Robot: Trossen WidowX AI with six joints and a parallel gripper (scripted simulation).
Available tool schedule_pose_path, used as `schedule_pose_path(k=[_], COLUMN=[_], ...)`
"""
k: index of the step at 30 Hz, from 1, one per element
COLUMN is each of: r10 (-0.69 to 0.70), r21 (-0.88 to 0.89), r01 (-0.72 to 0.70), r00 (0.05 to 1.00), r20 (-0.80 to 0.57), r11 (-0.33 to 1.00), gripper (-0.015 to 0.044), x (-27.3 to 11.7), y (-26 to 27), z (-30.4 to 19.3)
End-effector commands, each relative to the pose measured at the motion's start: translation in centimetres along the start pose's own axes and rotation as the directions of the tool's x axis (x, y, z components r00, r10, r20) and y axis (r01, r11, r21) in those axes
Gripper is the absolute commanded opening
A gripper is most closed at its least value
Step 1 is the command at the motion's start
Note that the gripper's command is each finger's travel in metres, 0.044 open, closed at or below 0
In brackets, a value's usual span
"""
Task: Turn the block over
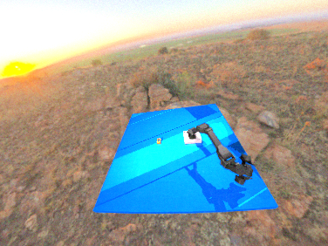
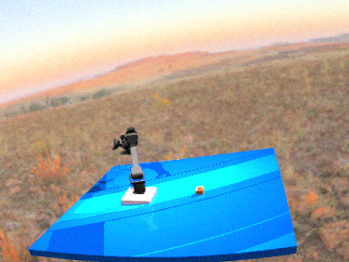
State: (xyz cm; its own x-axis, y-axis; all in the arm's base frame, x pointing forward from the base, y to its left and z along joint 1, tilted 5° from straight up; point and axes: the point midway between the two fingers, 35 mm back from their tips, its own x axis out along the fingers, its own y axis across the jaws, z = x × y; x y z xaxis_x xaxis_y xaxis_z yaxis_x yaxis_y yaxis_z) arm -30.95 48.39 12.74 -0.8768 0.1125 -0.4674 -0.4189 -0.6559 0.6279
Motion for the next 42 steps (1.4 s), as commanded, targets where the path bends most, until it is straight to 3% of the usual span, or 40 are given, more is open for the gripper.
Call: schedule_pose_path(k=[1,12,23,32,42], r10=[-0.006,-0.337,-0.652,-0.813,-0.859], r21=[0.003,0.238,0.528,0.732,0.871], r01=[0.006,0.309,0.532,0.585,0.487], r00=[1.000,0.937,0.756,0.577,0.420], r20=[0.002,0.090,0.056,-0.074,-0.294], r11=[1.000,0.921,0.662,0.349,-0.060], gripper=[0.0426,0.0440,0.0440,0.0440,0.0440], x=[-0.2,-14.8,-32.6,-46.1,-57.6], y=[-0.2,-11.1,-18.5,-19.7,-15.3], z=[0.0,-0.4,-6.8,-16.2,-29.8])
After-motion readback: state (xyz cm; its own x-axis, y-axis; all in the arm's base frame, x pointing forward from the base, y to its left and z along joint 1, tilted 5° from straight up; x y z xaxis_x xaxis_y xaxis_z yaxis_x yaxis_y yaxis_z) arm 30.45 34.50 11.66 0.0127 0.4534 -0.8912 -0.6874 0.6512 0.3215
